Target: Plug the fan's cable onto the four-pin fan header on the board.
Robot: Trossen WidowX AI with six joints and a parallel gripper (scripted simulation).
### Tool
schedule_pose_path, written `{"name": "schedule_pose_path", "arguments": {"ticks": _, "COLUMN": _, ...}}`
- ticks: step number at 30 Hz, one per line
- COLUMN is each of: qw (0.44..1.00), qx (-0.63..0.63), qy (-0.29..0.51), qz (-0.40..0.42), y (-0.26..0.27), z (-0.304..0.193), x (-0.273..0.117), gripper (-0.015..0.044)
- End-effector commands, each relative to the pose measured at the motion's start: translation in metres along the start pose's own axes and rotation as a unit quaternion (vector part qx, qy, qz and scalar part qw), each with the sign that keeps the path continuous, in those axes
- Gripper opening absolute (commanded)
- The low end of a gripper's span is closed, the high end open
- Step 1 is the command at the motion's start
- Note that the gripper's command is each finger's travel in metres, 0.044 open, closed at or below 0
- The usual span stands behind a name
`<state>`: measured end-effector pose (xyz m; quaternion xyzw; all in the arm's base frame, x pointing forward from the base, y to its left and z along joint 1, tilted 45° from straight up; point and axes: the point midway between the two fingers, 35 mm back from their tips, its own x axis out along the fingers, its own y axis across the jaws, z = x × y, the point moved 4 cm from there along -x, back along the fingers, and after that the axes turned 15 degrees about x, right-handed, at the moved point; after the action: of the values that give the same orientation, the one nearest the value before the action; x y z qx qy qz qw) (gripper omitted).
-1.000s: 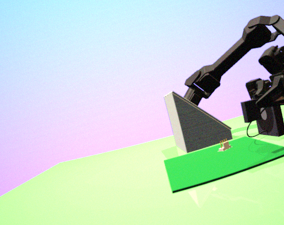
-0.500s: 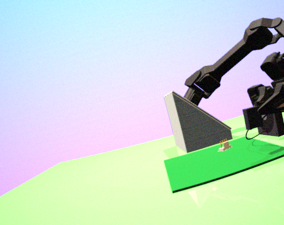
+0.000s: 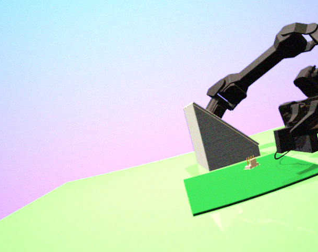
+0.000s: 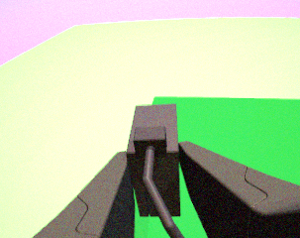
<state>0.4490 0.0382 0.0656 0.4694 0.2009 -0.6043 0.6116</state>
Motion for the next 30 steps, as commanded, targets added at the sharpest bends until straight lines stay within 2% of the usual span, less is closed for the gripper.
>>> {"name": "schedule_pose_path", "arguments": {"ticks": 1, "qw": 1.000, "qx": 0.003, "qy": -0.002, "qz": 0.003, "y": 0.001, "z": -0.003, "x": 0.000, "gripper": 0.0000}}
{"name": "schedule_pose_path", "arguments": {"ticks": 30, "qw": 1.000, "qx": 0.003, "qy": -0.001, "qz": 0.002, "y": -0.006, "z": -0.028, "x": 0.005, "gripper": 0.0000}}
